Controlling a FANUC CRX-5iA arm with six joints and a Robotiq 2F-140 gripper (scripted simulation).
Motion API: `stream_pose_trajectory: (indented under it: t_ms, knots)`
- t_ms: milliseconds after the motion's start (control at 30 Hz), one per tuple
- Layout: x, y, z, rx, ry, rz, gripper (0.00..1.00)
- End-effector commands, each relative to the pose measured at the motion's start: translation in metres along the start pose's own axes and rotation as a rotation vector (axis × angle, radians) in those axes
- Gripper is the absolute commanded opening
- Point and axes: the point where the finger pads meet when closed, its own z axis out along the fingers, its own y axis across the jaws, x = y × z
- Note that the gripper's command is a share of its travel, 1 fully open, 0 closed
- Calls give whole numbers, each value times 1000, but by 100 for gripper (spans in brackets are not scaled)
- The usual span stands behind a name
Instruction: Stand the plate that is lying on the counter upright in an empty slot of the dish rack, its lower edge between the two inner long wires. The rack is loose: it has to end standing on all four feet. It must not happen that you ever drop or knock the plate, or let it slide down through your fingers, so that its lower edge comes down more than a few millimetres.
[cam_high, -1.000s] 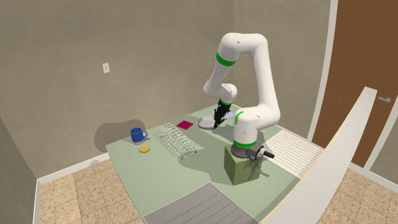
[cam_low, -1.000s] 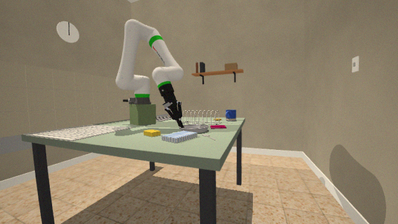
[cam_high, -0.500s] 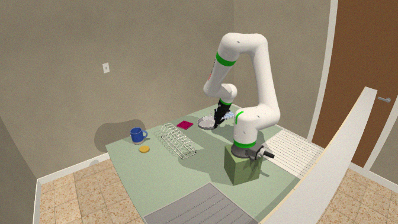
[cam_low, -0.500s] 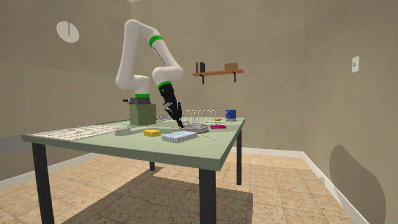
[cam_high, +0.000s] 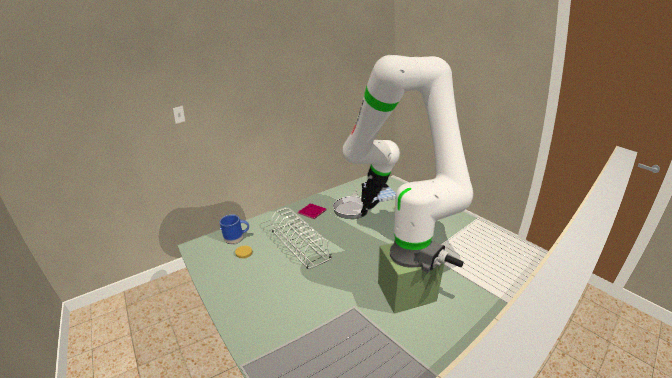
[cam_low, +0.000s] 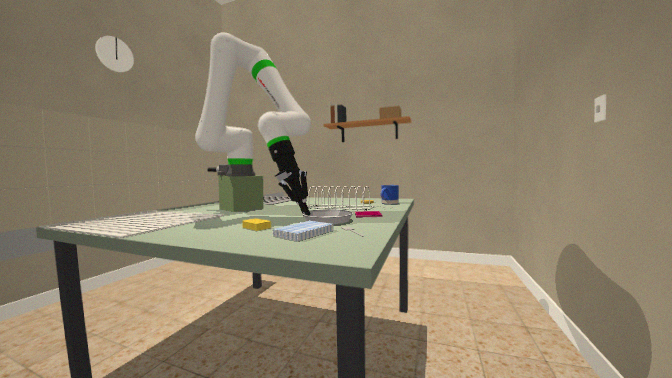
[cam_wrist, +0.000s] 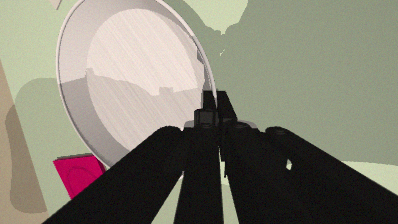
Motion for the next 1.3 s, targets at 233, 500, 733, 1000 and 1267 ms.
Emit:
stream_pose_trajectory:
  t_ms: [233,500,733,1000,1267]
  knots:
    - [0,-4,-4,-31,2,0,10]
    - [0,-9,-10,-79,2,0,10]
    - [0,-18,-18,-158,2,0,10]
    - [0,-31,-29,-263,2,0,10]
    - [0,-43,-37,-352,3,0,10]
